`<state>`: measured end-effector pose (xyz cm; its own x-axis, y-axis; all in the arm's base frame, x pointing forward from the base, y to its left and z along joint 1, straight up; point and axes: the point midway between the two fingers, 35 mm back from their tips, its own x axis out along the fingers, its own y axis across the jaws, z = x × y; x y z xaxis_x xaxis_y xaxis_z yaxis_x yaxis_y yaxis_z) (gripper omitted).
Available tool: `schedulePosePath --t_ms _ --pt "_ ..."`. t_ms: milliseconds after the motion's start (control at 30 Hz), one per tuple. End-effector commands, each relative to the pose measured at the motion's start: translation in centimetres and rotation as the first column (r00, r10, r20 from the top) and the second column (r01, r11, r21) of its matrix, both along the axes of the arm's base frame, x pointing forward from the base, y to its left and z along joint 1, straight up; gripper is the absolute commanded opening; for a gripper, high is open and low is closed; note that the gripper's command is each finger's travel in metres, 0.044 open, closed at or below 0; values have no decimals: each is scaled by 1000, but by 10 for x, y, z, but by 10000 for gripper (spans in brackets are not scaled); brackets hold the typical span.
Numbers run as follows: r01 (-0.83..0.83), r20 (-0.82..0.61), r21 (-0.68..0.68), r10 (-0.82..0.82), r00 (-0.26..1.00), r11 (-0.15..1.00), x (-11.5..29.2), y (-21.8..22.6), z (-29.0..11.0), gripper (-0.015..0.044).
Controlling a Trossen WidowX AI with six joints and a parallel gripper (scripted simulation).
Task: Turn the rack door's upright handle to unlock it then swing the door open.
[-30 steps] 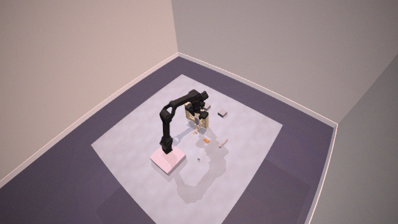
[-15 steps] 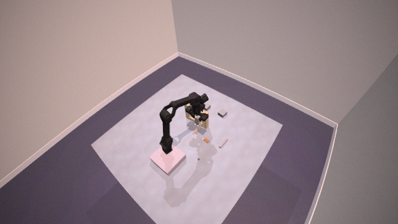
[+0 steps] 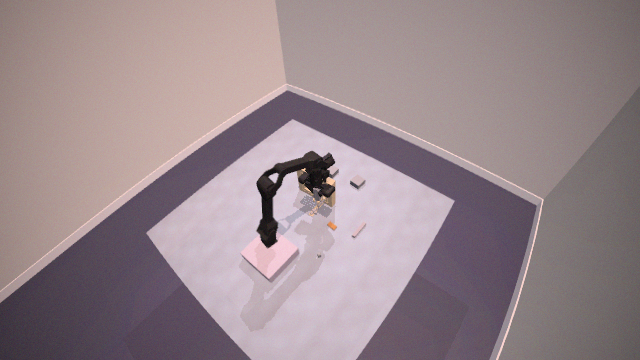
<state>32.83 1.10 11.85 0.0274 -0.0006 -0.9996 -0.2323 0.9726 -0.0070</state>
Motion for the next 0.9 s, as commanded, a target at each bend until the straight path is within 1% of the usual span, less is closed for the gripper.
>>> schedulePosePath --t_ms 0,33,333,467,533,667,867 --pt "-6 0 0 6 1000 1000 0 0 -2 107" --pt "-6 0 0 6 1000 1000 0 0 -2 81" --pt "-6 0 0 6 1000 1000 0 0 -2 21" --pt "2 0 0 -2 1000 1000 0 0 -2 19" --pt "66 0 2 -66 998 998 0 0 -2 19" --pt "260 -1 7 -260 966 965 0 0 -2 19" --pt "530 -4 15 -530 848 848 0 0 -2 19"
